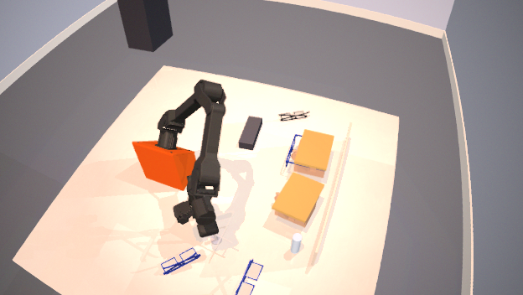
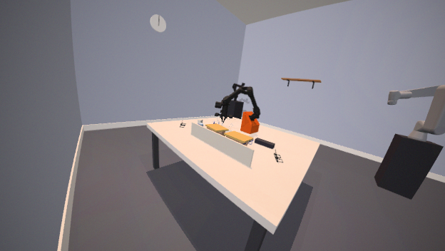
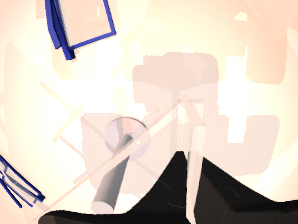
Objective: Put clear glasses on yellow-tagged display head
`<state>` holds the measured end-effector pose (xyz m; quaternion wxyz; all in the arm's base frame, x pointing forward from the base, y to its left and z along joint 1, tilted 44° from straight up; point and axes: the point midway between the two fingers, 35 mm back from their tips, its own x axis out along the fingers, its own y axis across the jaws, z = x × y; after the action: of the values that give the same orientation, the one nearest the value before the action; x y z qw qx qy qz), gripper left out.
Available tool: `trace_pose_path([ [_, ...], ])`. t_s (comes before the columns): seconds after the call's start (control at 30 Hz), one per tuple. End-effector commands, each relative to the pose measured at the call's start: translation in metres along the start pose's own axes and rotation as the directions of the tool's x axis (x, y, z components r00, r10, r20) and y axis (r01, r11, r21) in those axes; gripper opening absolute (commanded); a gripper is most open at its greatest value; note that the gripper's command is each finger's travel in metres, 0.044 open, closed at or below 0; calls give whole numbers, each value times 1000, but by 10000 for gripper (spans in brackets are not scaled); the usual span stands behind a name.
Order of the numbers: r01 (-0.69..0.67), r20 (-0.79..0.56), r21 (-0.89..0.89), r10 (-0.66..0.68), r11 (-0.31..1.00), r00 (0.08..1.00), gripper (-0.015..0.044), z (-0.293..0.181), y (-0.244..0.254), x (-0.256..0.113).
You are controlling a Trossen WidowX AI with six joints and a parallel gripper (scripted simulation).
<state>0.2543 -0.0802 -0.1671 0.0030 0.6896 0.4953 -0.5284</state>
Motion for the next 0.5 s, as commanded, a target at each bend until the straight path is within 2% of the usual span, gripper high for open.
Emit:
trace_pose_path([
  [0.0, 4, -5, 4, -4, 1000, 1000, 0, -2, -3, 3],
  [0.47, 4, -6, 4, -4, 1000, 1000, 0, -9, -9, 3],
])
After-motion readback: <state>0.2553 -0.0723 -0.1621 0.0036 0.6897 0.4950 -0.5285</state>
